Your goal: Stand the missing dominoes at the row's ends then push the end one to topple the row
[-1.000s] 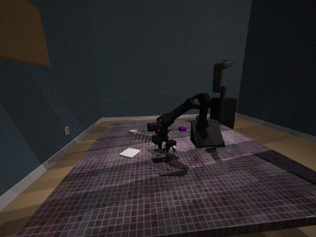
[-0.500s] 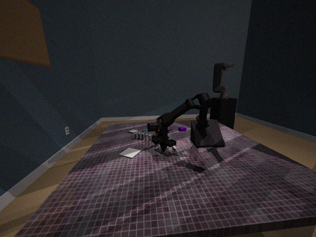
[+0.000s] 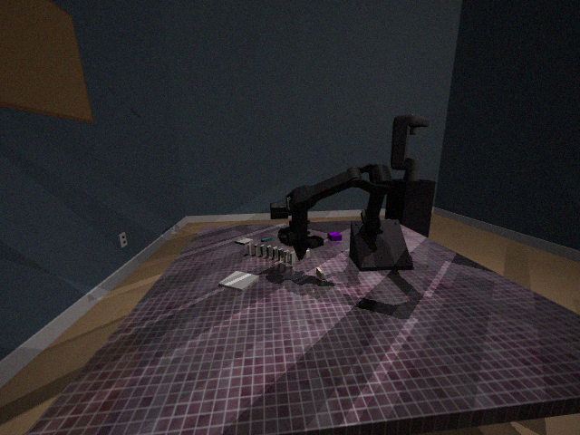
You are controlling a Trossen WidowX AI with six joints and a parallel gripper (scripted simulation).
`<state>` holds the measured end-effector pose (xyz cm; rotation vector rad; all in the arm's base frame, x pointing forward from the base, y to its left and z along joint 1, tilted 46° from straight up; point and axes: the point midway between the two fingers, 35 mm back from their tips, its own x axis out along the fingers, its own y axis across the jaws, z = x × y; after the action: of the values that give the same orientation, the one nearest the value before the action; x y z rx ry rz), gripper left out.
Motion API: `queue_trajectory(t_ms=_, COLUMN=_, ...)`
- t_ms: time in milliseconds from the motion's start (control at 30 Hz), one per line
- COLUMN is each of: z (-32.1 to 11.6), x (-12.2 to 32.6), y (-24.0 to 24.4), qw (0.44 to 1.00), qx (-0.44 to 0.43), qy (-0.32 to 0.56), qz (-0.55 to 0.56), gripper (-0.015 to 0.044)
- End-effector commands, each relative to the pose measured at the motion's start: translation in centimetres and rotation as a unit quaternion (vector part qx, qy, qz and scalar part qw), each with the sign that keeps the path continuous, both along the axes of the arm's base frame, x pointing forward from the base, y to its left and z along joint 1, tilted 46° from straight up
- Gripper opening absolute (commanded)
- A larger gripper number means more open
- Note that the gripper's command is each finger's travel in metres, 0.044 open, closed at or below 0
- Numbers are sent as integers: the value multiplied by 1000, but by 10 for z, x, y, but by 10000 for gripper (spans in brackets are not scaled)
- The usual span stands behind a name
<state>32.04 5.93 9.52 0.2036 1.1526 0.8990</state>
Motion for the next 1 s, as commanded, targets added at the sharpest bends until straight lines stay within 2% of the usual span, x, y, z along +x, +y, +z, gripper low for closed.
queue_trajectory(t_ms=0, z=50, x=-12, y=-48, qw=1000, qx=3, qy=-7, qz=0, gripper=29)
queue_trajectory(t_ms=367, z=58, x=-13, y=-54, qw=1000, qx=3, qy=-3, qz=-4, gripper=29)
queue_trajectory(t_ms=533, z=89, x=17, y=-33, qw=990, qx=16, qy=93, qz=-100, gripper=29)
queue_trajectory(t_ms=733, z=135, x=48, y=7, qw=946, qx=40, qy=224, qz=-231, gripper=29)
queue_trajectory(t_ms=967, z=153, x=56, y=26, qw=918, qx=53, qy=276, qz=-281, gripper=29)
